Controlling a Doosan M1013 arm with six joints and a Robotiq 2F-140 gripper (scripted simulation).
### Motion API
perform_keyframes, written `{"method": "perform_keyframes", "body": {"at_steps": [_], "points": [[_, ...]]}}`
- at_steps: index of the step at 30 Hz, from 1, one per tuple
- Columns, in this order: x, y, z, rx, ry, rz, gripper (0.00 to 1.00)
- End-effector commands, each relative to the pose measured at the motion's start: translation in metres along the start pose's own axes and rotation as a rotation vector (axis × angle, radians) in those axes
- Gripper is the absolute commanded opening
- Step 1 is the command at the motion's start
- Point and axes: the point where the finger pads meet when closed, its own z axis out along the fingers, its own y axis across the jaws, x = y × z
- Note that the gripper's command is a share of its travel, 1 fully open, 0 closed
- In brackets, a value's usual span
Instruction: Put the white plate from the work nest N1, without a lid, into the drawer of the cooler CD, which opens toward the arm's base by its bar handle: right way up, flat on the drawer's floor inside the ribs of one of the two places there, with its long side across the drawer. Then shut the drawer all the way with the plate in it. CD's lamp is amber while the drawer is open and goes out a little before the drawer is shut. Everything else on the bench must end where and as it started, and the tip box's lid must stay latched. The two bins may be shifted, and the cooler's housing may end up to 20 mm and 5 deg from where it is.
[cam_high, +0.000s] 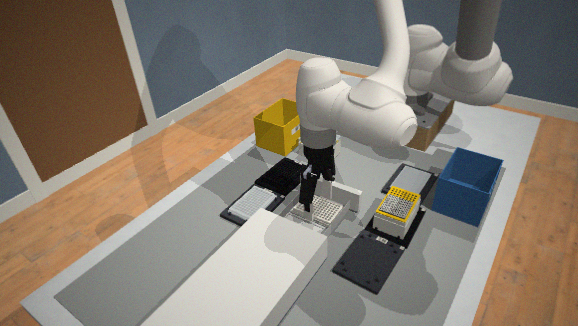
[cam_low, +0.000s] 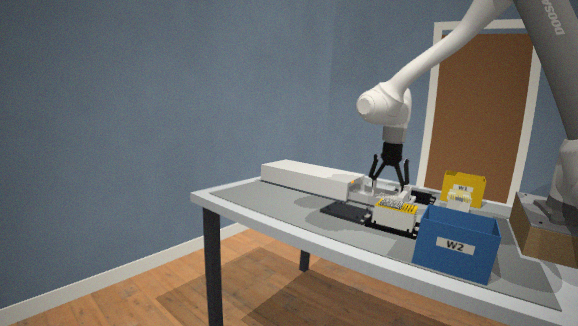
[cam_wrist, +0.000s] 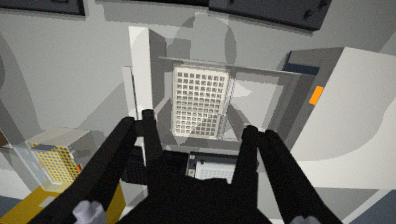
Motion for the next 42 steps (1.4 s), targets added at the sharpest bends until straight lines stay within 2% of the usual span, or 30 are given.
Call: {"method": "perform_keyframes", "body": {"at_steps": [1, 42], "points": [[0.000, 0.000, -0.004, 0.000, 0.000, 0.000, 0.66], [0.000, 0.000, -0.053, 0.000, 0.000, 0.000, 0.66]]}}
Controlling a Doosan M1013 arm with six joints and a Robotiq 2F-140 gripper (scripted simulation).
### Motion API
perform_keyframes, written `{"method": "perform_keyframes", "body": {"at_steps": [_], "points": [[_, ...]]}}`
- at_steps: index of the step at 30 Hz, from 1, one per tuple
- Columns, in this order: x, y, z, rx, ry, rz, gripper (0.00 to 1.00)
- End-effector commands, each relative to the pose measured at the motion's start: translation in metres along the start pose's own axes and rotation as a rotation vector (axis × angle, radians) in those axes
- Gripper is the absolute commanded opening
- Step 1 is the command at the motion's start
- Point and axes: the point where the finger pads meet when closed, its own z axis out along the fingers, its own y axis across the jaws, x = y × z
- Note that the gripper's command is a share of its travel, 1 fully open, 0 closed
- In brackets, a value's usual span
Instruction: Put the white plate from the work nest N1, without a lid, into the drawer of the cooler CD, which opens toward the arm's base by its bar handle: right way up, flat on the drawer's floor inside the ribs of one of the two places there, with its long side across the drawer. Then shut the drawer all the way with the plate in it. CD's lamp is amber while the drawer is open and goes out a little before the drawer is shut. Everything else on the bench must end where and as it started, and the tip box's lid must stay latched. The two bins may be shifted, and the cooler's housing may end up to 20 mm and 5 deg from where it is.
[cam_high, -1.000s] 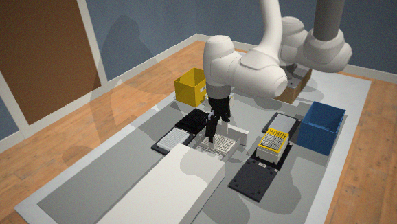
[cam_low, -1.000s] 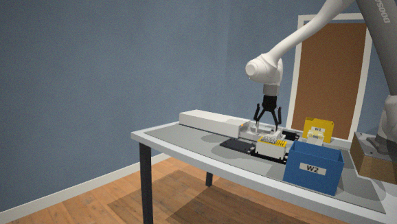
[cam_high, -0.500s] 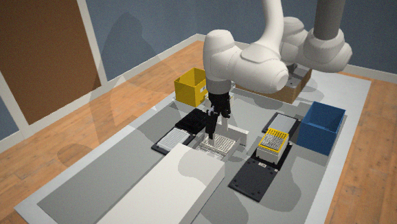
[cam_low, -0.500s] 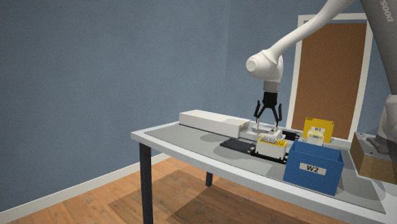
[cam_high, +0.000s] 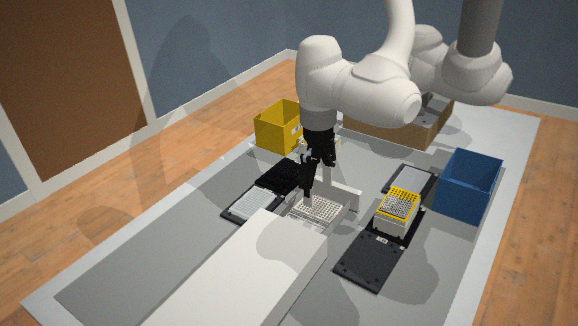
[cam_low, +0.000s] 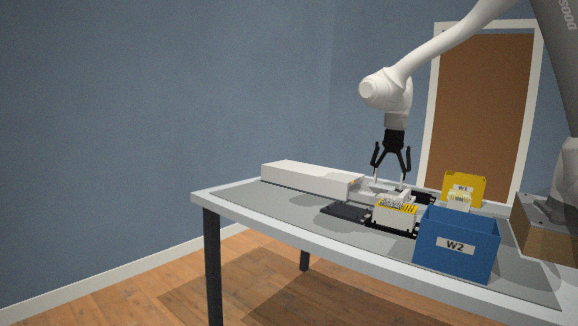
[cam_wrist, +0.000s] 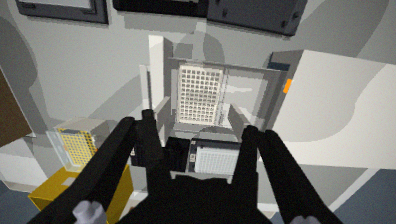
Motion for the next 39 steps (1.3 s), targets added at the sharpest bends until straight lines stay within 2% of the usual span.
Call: {"method": "perform_keyframes", "body": {"at_steps": [1, 39], "points": [[0.000, 0.000, -0.004, 0.000, 0.000, 0.000, 0.66], [0.000, 0.000, -0.046, 0.000, 0.000, 0.000, 0.66]]}}
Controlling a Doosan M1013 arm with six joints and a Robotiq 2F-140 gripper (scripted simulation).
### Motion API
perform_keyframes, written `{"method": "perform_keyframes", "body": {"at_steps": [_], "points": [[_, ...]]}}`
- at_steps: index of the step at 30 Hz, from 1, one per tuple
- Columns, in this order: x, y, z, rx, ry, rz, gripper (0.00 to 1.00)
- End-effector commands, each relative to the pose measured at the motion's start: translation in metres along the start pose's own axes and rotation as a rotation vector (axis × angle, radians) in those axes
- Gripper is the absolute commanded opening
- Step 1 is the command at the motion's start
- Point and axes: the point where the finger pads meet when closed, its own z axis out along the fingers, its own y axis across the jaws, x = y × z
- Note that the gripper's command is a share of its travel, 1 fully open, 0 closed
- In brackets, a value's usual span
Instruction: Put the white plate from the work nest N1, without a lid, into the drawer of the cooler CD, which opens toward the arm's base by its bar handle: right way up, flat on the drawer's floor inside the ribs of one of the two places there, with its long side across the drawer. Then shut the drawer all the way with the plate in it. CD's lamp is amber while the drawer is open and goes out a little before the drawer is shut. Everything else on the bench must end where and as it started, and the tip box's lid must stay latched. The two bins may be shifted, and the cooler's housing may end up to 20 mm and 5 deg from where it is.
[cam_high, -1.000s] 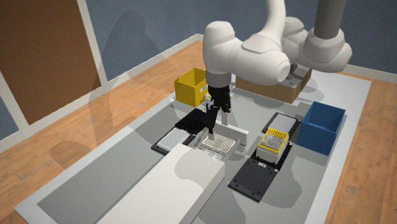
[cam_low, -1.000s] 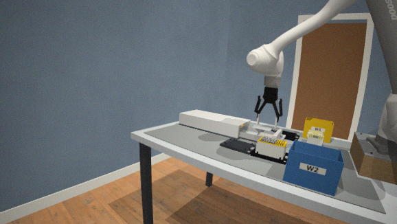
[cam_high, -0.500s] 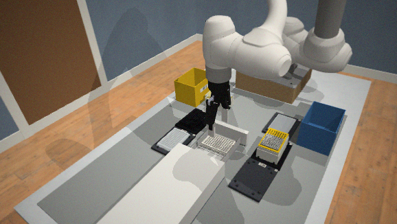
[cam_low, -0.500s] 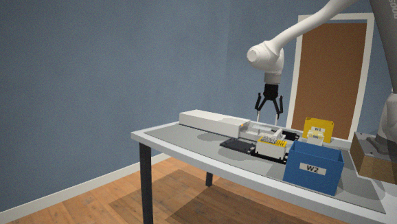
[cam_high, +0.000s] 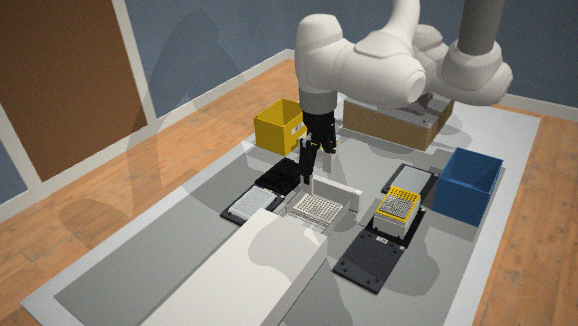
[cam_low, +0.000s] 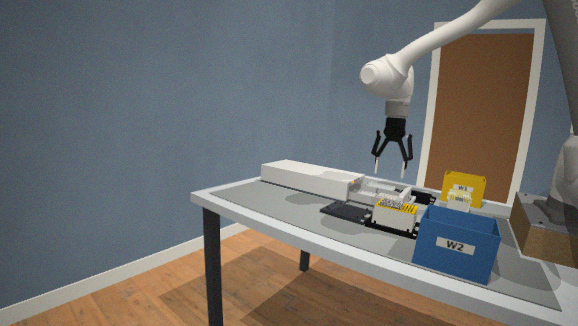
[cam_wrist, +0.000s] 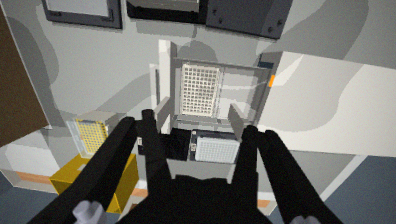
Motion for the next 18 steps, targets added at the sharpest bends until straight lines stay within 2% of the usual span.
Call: {"method": "perform_keyframes", "body": {"at_steps": [1, 13, 18], "points": [[0.000, 0.000, -0.003, 0.000, 0.000, 0.000, 0.66], [0.000, 0.000, -0.019, 0.000, 0.000, 0.000, 0.66], [0.000, 0.000, -0.021, 0.000, 0.000, 0.000, 0.66]]}}
